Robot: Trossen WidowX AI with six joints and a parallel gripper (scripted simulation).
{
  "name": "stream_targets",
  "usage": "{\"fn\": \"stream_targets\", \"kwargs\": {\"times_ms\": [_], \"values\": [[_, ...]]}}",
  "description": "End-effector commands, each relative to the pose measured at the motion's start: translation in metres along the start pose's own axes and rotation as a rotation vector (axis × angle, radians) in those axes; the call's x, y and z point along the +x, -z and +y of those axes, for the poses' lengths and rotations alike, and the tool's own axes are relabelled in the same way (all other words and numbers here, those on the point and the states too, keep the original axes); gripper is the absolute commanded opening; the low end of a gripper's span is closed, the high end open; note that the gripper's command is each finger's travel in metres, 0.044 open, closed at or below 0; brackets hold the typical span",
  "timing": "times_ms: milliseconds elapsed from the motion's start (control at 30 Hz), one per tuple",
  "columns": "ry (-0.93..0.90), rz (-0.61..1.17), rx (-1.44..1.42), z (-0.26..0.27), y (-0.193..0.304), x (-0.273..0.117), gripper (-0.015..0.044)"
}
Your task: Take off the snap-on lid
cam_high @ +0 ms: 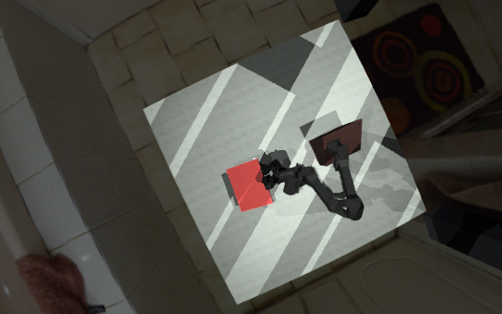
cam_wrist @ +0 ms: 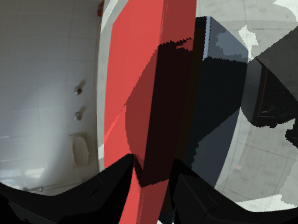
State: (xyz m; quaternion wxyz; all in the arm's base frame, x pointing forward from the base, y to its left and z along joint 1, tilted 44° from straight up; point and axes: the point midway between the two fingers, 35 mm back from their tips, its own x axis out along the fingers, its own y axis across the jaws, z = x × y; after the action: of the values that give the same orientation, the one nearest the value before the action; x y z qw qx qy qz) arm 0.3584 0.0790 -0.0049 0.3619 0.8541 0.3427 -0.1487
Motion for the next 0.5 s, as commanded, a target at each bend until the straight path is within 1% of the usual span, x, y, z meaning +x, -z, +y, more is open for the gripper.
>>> {"fn": "stream_targets", "kwargs": {"times_ms": [0,467], "values": [[-0.005,0.004,-0.006,0.008,0.001,-0.002,0.0],[-0.006,0.004,-0.007,0.027,0.001,-0.008,0.0]]}}
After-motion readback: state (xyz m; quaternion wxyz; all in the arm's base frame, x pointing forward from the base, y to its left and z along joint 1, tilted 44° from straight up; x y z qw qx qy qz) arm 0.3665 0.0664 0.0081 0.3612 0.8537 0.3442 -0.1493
